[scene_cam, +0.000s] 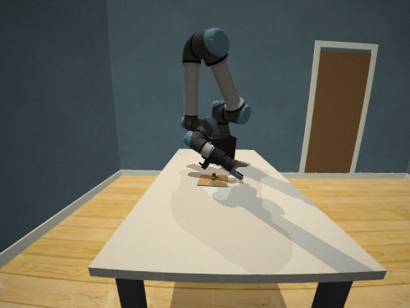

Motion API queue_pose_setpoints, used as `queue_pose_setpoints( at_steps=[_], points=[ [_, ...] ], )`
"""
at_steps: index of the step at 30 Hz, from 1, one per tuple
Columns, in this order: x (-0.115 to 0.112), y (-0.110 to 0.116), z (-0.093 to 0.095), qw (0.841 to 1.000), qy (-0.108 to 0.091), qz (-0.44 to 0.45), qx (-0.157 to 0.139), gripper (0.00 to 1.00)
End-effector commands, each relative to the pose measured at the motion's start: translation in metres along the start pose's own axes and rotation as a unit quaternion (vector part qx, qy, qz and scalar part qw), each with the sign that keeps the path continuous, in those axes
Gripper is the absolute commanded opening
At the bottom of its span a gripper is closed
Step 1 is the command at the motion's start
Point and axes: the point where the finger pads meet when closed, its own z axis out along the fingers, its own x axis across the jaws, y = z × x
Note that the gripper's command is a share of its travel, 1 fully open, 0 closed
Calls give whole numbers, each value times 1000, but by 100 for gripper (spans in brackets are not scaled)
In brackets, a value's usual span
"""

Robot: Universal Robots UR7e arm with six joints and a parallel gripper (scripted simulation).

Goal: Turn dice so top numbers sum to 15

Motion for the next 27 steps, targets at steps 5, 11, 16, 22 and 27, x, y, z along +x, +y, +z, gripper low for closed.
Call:
queue_pose_setpoints(
  at_steps=[5, 11, 16, 22, 27],
  points=[
    [-2, -1, 0, 1000, 0, -1, 0, 34],
    [-2, -2, 1, 1000, 0, -1, 0, 34],
    [-2, -4, 2, 1000, 0, -1, 0, 34],
    [-2, -8, 4, 1000, 0, -1, 0, 34],
    [-2, -9, 5, 1000, 0, -1, 0, 34]
  ],
)
